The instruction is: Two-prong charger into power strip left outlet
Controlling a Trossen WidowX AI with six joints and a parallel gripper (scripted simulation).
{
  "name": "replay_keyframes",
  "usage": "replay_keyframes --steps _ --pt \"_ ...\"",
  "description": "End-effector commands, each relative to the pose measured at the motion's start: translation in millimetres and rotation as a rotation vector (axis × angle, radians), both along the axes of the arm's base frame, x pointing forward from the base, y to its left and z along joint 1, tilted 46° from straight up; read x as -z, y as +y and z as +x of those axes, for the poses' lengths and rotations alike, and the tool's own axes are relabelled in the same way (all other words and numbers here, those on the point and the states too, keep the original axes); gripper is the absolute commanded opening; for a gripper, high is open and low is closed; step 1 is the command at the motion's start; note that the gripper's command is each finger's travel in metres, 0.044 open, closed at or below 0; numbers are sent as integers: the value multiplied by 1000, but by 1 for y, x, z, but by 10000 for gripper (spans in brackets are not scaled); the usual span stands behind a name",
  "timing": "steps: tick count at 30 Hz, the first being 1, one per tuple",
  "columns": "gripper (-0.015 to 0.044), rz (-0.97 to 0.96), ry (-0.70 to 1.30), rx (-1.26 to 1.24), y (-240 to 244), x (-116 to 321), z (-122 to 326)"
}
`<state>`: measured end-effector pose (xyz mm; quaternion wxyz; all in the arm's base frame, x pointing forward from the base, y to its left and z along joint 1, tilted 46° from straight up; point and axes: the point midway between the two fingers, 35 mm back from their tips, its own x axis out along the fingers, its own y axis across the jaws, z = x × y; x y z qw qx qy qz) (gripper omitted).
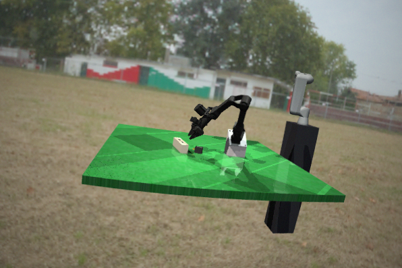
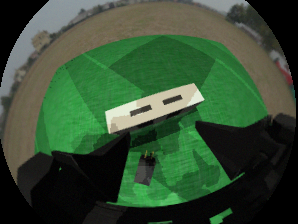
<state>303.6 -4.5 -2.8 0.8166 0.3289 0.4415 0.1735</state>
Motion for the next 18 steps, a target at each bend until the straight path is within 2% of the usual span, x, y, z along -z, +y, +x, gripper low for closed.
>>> replay_keyframes --steps 1,18 --pt "440 7 58 -15 3 4 -3" --pt "440 67 330 -84 15 8 -20"
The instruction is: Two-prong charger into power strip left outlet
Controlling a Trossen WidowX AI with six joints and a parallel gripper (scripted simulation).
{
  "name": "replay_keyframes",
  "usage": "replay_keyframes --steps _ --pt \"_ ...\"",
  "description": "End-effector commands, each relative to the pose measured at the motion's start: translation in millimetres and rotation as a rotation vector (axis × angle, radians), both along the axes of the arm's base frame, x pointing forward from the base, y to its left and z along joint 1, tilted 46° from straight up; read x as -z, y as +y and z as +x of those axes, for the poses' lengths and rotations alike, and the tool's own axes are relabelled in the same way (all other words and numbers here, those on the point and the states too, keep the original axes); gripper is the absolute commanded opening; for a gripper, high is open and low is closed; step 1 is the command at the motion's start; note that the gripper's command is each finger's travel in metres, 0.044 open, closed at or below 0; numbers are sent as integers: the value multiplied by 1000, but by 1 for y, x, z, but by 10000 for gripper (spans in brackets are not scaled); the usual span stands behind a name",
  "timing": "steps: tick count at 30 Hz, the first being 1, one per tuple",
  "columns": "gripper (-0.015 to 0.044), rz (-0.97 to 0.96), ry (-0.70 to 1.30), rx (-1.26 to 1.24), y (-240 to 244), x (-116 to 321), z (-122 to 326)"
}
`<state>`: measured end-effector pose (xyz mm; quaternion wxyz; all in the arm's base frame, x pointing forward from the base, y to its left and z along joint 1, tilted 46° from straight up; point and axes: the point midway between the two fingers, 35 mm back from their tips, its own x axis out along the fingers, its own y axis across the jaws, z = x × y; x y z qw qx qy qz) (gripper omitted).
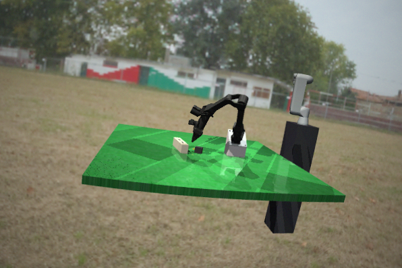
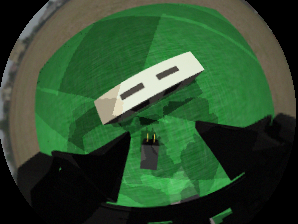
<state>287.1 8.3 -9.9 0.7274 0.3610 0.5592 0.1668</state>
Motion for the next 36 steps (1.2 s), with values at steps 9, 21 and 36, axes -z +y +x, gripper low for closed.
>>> replay_keyframes --steps 9,21,36 --pt "440 38 185 -58 9 -5 -15" --pt "440 89 374 -119 18 -21 -31" --pt "440 104 429 -138 29 -18 -36"
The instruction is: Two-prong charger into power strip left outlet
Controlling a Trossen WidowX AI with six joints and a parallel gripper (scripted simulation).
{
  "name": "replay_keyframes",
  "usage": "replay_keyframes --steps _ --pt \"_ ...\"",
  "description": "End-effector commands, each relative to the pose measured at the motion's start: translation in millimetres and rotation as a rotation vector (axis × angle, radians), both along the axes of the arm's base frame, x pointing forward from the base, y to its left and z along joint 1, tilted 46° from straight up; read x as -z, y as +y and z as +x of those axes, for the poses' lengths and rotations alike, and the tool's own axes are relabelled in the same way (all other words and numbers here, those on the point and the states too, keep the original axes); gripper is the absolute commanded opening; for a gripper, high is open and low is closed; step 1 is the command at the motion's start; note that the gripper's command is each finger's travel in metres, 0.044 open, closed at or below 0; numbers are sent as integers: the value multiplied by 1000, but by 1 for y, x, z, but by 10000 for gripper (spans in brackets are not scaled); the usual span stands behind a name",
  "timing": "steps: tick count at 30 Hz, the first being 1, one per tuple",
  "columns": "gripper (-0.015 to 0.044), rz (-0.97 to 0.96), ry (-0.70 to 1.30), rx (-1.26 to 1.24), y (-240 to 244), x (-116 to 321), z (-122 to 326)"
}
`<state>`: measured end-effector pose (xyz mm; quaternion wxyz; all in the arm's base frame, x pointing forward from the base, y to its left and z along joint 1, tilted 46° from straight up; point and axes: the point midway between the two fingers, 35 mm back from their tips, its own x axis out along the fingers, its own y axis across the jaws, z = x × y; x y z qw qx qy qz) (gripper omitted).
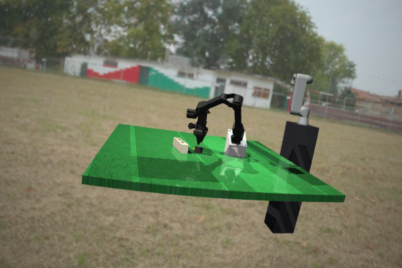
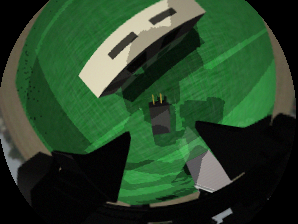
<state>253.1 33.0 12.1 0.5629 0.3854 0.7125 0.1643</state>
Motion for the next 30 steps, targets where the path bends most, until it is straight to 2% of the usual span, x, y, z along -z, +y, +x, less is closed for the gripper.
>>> replay_keyframes --steps 1,30 --pt "440 3 8 -2 6 5 -2" --pt "440 4 8 -1 35 34 -1"
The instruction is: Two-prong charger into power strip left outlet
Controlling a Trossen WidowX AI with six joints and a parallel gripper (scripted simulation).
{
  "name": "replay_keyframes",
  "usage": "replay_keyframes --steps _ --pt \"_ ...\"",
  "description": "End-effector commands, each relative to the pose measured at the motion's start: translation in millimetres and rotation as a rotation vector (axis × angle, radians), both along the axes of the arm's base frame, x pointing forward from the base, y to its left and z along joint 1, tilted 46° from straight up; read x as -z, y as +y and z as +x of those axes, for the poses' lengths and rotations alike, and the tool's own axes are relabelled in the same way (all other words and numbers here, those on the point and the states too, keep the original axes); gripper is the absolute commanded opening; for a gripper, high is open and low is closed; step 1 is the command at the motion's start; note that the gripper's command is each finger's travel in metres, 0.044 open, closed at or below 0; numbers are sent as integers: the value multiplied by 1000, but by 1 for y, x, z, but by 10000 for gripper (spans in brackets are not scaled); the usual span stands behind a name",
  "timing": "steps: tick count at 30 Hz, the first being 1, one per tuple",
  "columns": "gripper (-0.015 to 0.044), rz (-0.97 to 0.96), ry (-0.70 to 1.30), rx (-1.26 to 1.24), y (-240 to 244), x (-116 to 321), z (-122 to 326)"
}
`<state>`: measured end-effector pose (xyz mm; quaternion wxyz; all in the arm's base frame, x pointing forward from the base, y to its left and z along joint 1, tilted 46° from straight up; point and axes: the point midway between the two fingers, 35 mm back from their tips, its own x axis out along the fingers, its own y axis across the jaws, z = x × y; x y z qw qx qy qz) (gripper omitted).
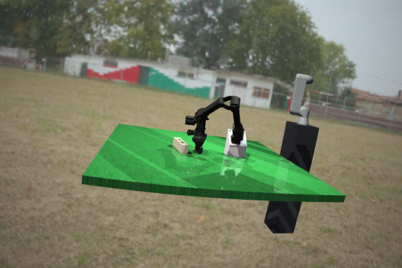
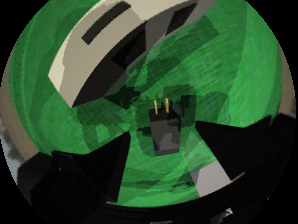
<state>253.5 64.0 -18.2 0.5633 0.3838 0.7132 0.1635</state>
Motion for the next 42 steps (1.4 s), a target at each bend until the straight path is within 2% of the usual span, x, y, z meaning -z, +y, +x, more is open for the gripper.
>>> replay_keyframes --steps 1,7,19,24,28,42 --pt "440 7 8 0 6 4 -2" --pt "440 9 8 0 11 9 -3" --pt "125 2 1 -1 8 7 -1" --pt "92 2 1 -1 8 7 -1" --pt "0 1 2 -1 3 2 -1" --pt "0 6 2 -6 -31 -30 -3"
